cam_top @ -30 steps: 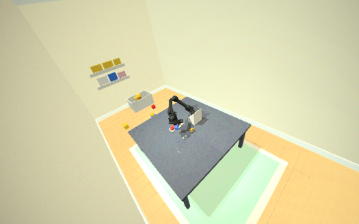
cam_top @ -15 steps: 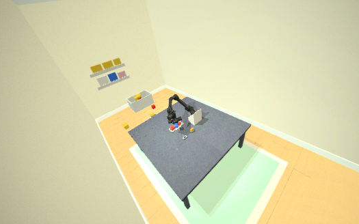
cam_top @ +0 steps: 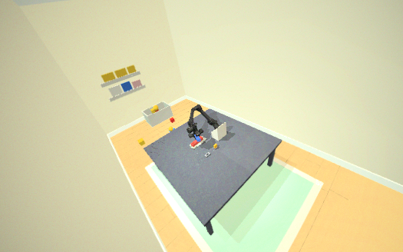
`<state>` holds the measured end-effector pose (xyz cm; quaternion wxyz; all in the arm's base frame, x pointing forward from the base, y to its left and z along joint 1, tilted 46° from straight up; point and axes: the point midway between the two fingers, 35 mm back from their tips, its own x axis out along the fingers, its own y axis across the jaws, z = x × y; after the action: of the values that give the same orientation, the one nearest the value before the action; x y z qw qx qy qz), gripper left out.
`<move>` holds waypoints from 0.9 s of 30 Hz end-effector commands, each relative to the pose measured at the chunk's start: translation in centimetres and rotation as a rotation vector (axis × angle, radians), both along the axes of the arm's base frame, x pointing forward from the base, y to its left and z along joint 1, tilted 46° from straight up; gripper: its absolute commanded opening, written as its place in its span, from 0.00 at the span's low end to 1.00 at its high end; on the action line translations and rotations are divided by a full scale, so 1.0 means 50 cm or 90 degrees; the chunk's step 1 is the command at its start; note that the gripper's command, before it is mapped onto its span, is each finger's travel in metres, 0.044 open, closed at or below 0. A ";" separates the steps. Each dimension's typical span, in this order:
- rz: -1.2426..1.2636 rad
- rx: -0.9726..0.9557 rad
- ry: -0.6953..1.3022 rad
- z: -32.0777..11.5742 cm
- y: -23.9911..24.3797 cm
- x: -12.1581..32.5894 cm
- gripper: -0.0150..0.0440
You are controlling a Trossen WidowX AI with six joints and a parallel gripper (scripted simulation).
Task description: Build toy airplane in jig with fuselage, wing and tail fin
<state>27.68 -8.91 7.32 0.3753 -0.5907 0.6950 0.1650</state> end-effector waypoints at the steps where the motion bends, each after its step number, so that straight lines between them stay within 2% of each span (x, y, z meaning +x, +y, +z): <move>1: 0.030 -0.004 0.029 0.009 -0.015 -0.015 0.25; 16: 0.134 -0.015 0.141 0.035 -0.066 -0.077 0.25; 23: 0.134 -0.015 0.141 0.035 -0.066 -0.077 0.57; 27: 0.134 -0.015 0.141 0.035 -0.066 -0.077 0.58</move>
<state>23.83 -12.18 9.03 0.2729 -0.6412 0.6687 0.2593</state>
